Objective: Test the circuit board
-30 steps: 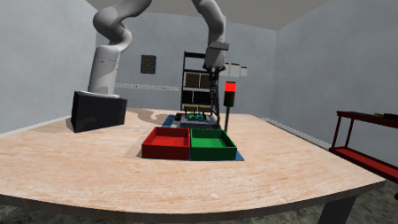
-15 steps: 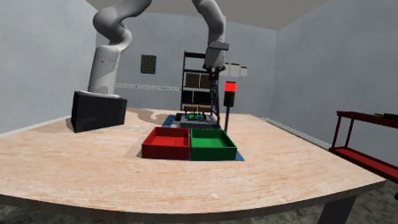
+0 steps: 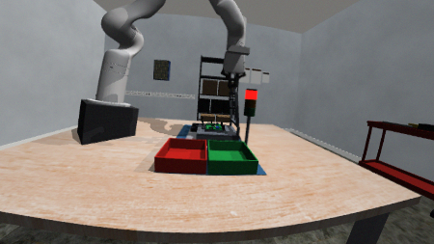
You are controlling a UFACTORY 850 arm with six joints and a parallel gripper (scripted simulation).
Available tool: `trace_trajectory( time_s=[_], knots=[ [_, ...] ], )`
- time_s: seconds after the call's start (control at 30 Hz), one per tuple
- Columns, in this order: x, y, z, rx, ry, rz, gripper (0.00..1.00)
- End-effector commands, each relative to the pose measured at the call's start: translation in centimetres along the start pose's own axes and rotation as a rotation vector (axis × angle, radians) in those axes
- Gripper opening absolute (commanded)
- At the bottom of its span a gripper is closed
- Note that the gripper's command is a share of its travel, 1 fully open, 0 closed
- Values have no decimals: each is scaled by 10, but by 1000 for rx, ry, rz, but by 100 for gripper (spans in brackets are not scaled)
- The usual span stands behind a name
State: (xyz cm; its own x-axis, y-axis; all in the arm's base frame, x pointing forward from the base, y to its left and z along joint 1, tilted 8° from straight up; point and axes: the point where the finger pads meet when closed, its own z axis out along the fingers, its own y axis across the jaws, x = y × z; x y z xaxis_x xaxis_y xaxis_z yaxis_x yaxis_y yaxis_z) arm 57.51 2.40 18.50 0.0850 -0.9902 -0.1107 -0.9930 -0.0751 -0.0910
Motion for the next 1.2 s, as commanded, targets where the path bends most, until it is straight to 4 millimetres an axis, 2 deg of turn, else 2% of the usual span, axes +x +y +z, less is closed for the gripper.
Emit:
trace_trajectory(
  time_s=[0.0,0.27,0.73,1.17],
  knots=[
    [0,-2,-1,2,0,0,0],
    [0,-12,-3,2,0,0,0],
    [0,-54,-3,2,0,0,0],
    [0,-58,-2,2,0,0,0]
  ],
)
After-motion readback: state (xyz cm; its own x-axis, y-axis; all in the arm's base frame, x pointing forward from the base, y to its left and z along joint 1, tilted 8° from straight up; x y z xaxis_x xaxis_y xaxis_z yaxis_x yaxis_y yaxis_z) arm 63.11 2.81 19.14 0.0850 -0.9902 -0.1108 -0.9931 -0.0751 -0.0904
